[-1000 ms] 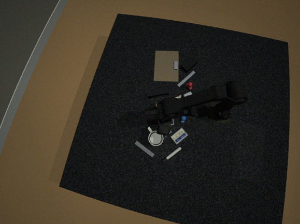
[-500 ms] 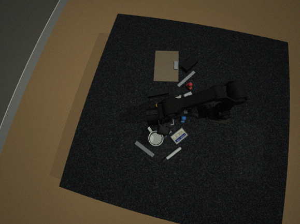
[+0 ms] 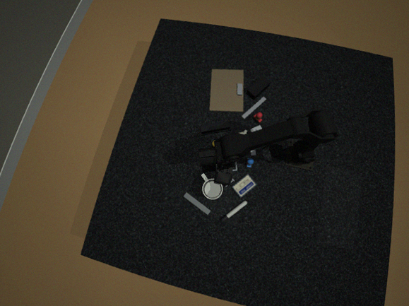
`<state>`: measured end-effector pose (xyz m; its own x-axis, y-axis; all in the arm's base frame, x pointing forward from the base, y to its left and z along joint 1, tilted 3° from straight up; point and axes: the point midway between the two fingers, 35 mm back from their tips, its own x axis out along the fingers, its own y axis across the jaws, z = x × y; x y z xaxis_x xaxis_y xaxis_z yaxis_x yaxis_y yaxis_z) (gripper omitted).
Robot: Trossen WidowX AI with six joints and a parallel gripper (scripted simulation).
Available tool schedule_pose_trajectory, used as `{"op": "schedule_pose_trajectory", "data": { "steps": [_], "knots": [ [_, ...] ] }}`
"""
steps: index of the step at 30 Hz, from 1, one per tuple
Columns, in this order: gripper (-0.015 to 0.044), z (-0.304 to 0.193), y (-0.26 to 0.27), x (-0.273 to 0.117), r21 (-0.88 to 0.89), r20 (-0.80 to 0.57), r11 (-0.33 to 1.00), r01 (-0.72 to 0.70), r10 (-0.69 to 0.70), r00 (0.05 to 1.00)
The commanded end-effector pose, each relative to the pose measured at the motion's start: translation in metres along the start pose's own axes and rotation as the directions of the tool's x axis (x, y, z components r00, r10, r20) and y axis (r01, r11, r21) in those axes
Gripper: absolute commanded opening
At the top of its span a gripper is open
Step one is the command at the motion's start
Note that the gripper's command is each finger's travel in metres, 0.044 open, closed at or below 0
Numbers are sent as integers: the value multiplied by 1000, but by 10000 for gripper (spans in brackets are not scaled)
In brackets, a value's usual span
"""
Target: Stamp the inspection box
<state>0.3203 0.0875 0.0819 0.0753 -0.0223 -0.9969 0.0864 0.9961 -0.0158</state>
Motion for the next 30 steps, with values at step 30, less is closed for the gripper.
{"op": "schedule_pose_trajectory", "data": {
  "steps": [30],
  "knots": [
    [0, 1, 0, -11, -1, -1, 1000, 2, -2, 1000]
  ]
}}
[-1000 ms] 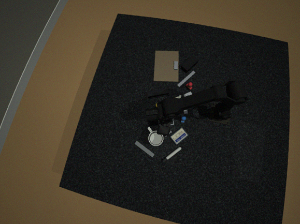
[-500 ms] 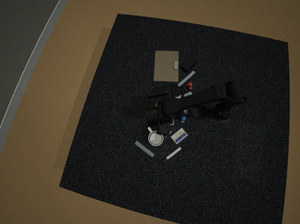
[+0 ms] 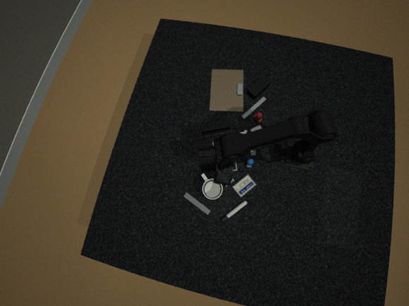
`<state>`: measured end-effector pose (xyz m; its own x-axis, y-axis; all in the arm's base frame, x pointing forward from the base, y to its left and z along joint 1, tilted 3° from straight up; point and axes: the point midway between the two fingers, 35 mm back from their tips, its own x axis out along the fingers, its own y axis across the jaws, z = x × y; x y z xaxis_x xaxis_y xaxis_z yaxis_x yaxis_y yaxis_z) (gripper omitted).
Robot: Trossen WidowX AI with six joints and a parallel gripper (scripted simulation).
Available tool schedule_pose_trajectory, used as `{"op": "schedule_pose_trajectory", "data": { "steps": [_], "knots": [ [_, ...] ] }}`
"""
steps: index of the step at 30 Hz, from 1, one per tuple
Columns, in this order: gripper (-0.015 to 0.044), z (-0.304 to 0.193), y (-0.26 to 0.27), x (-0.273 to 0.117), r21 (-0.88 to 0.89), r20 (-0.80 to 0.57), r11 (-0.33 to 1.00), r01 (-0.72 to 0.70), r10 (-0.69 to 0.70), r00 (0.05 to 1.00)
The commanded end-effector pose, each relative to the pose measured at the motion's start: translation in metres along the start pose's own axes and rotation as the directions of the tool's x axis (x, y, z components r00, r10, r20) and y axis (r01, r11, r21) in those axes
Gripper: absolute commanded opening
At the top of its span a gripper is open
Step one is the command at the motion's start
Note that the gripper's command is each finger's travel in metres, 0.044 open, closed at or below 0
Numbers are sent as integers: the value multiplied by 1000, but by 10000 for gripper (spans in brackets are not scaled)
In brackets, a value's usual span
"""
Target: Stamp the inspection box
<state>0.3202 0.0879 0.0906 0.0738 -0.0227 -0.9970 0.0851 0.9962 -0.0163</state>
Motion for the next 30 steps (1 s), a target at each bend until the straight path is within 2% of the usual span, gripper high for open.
{"op": "schedule_pose_trajectory", "data": {
  "steps": [1, 30],
  "knots": [
    [0, 0, 0, -3, 0, 1, 1000, 2, -2, 1000],
    [0, 1, 1, -49, 0, 1, 1000, 1, -1, 1000]
  ]
}}
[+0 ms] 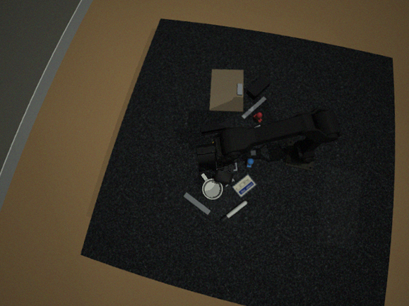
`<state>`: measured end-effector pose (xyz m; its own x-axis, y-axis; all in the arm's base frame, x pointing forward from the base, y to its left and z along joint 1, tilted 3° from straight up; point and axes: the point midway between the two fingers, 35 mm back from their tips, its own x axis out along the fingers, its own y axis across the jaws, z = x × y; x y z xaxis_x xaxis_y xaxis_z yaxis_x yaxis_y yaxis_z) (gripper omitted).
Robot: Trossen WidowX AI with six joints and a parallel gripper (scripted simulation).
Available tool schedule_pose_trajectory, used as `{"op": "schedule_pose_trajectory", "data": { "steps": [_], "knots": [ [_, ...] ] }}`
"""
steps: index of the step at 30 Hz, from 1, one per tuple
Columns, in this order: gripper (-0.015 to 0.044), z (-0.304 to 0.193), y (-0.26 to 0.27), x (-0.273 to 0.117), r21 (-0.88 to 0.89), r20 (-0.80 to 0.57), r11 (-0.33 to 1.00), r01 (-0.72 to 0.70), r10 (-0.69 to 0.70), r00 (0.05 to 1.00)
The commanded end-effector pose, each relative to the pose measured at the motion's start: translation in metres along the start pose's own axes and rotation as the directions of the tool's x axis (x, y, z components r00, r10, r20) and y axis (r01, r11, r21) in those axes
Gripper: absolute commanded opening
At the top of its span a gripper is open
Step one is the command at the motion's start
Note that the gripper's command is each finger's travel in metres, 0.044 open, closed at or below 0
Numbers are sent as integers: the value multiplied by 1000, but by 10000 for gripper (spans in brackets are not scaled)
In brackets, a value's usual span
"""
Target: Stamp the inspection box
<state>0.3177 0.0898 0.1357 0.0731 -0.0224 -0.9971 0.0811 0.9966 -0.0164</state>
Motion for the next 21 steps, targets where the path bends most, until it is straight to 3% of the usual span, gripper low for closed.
{"op": "schedule_pose_trajectory", "data": {
  "steps": [1, 21],
  "knots": [
    [0, 0, -1, -4, 4, 1, 1000, 2, -2, 1000],
    [0, -24, -108, -7, 23, 0, 1000, 13, -13, 1000]
  ]
}}
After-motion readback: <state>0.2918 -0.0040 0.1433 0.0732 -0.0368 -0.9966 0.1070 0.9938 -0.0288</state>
